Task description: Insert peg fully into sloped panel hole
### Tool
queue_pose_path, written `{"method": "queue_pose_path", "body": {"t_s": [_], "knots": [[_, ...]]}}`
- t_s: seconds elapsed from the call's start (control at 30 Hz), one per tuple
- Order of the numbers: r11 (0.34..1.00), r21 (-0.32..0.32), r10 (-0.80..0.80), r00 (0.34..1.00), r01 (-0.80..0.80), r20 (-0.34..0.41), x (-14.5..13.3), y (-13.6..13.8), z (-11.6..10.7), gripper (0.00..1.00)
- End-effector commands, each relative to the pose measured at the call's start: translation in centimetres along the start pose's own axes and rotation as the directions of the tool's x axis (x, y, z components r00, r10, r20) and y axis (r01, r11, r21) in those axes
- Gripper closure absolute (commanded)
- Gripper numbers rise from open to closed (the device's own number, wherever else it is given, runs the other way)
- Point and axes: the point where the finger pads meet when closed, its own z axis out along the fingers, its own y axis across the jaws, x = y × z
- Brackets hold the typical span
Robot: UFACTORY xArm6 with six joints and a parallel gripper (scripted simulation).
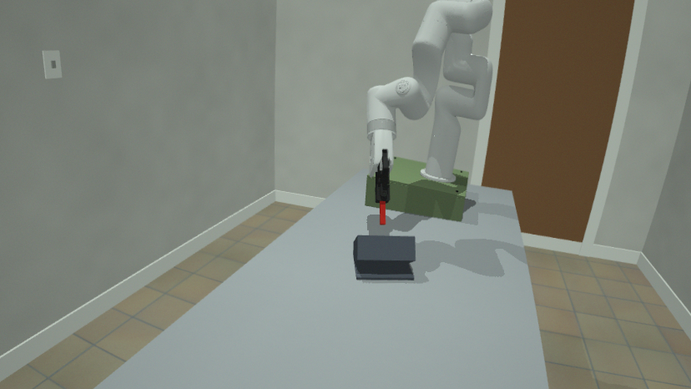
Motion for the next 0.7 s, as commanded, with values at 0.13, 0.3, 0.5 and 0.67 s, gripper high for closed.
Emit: {"method": "queue_pose_path", "body": {"t_s": [0.13, 0.3, 0.5, 0.67], "knots": [[1.0, -0.003, -0.001, 1.0, 0.001, 0.002, -0.1, 0.1, 0.5, 1.0], [1.0, -0.003, -0.001, 1.0, 0.001, 0.002, -0.1, 0.1, 0.6, 1.0], [1.0, -0.003, -0.001, 1.0, 0.001, 0.002, -0.1, 0.1, 1.2, 1.0], [1.0, -0.003, -0.001, 1.0, 0.001, 0.002, -0.1, 0.1, 1.6, 1.0]]}}
